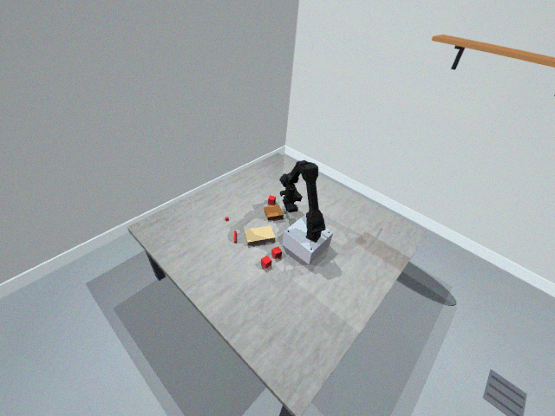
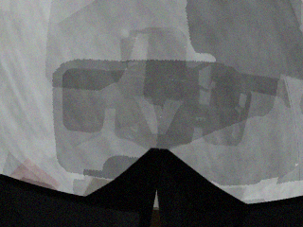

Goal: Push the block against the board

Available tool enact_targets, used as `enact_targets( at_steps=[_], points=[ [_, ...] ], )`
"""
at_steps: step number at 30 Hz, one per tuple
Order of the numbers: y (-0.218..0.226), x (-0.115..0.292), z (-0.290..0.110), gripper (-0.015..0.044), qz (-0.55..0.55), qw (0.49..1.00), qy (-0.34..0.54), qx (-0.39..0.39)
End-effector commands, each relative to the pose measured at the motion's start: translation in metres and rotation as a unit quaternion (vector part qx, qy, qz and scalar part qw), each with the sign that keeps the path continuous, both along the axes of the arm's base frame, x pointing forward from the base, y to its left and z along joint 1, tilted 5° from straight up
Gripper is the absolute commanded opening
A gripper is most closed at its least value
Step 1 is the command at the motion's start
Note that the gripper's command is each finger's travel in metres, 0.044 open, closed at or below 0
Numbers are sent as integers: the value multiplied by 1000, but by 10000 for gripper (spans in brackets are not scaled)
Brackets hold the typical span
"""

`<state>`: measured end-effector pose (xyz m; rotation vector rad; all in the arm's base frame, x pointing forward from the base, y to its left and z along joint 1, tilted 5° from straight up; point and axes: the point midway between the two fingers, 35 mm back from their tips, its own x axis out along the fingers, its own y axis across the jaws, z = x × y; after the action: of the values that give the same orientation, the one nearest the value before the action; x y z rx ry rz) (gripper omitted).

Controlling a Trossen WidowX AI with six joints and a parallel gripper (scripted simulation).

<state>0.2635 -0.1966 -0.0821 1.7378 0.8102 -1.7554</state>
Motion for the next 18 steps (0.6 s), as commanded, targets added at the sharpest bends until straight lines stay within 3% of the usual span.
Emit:
enact_targets(
  at_steps=[1, 7, 12, 18],
  points=[
    [-5, -6, -2, 0, 1, 1000, 3, 0],
    [-12, -12, -2, 0, 1, 1000, 3, 0],
    [-11, -6, 50, 0, 1, 1000, 3, 0],
    [-11, -6, 53, 0, 1, 1000, 3, 0]
  ],
)
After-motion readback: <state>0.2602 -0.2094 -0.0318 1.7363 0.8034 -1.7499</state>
